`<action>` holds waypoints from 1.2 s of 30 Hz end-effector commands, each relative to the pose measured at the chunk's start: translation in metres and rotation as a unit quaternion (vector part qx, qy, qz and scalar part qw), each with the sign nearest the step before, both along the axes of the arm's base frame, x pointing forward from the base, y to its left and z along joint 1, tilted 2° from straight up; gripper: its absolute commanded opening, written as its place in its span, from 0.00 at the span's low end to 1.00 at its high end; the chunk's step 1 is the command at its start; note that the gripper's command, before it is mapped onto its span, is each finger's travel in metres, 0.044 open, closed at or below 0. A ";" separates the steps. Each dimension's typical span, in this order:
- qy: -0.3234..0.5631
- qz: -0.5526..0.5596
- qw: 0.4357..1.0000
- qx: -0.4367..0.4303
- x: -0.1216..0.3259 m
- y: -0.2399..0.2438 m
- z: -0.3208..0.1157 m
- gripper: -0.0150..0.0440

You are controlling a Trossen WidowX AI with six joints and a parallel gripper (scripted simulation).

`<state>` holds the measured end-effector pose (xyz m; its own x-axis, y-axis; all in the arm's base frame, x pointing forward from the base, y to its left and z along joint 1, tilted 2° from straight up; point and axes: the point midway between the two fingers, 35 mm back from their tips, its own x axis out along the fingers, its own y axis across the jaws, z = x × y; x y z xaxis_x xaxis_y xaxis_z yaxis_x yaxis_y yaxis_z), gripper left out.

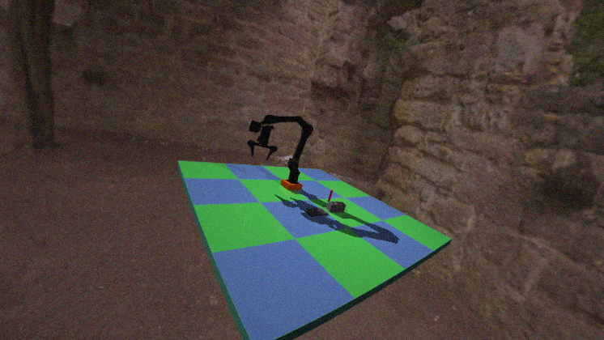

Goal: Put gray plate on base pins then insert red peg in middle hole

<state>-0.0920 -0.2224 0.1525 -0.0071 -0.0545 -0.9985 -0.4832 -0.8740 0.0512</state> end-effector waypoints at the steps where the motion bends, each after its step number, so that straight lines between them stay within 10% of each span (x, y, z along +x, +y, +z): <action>1: 0.000 0.181 0.983 0.003 0.036 -0.020 0.000 1.00; 13: 0.013 0.647 0.762 0.008 0.159 -0.037 0.000 1.00; 24: 0.023 0.965 0.261 0.004 0.302 0.016 -0.002 1.00; 36: 0.028 0.952 -0.306 -0.012 0.408 0.139 -0.009 1.00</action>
